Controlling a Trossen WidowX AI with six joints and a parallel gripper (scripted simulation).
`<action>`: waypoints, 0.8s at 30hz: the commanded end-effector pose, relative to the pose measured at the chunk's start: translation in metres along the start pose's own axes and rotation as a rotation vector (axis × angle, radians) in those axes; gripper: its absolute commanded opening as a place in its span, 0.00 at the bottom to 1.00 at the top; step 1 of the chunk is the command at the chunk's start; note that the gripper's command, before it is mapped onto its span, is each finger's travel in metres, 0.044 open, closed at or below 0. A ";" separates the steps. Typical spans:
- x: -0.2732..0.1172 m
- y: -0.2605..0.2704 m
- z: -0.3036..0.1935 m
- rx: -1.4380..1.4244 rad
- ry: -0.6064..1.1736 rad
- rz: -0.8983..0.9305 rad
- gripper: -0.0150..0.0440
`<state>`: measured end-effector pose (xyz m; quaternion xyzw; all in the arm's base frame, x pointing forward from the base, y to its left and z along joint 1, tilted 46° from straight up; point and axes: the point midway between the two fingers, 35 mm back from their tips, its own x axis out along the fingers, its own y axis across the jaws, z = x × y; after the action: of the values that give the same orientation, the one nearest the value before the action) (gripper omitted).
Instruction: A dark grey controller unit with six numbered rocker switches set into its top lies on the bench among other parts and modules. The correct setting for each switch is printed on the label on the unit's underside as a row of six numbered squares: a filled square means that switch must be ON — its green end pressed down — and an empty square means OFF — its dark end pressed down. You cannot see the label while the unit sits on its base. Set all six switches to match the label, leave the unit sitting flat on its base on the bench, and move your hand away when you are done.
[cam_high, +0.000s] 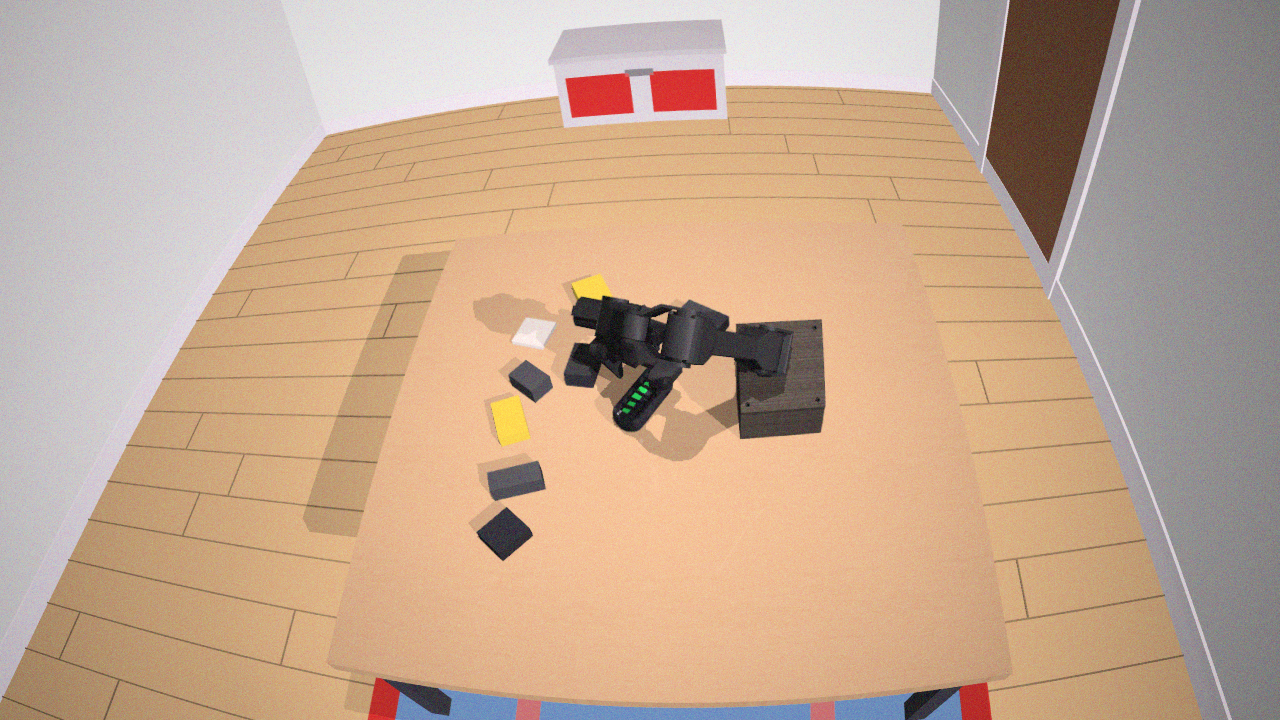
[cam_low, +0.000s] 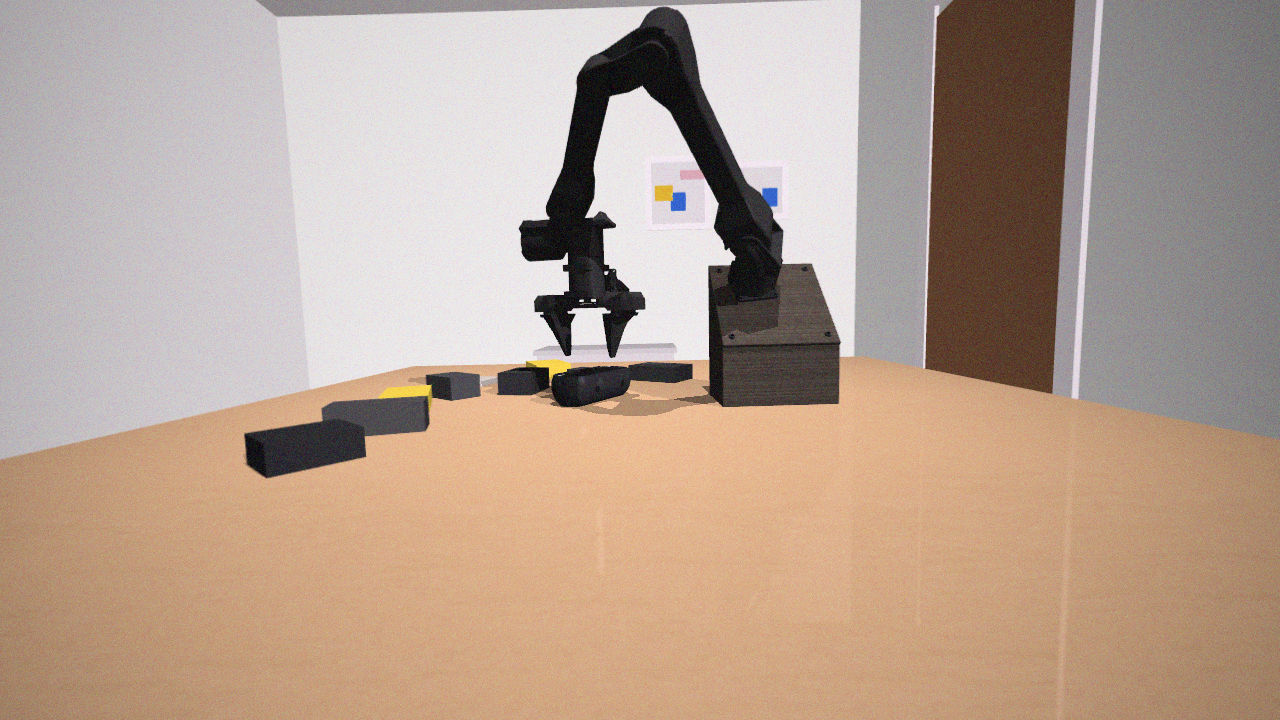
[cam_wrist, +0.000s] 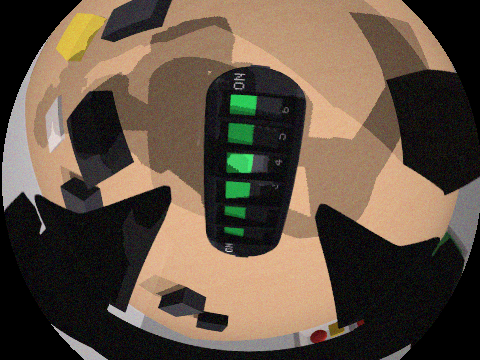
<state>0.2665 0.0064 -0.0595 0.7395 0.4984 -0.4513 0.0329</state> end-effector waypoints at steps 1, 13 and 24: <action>0.000 0.000 -0.001 0.004 0.001 0.000 1.00; -0.018 0.000 0.054 -0.041 0.009 -0.004 1.00; -0.009 0.000 0.059 -0.048 0.009 -0.005 1.00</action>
<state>0.2307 -0.0343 -0.0852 0.7408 0.5101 -0.4340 0.0520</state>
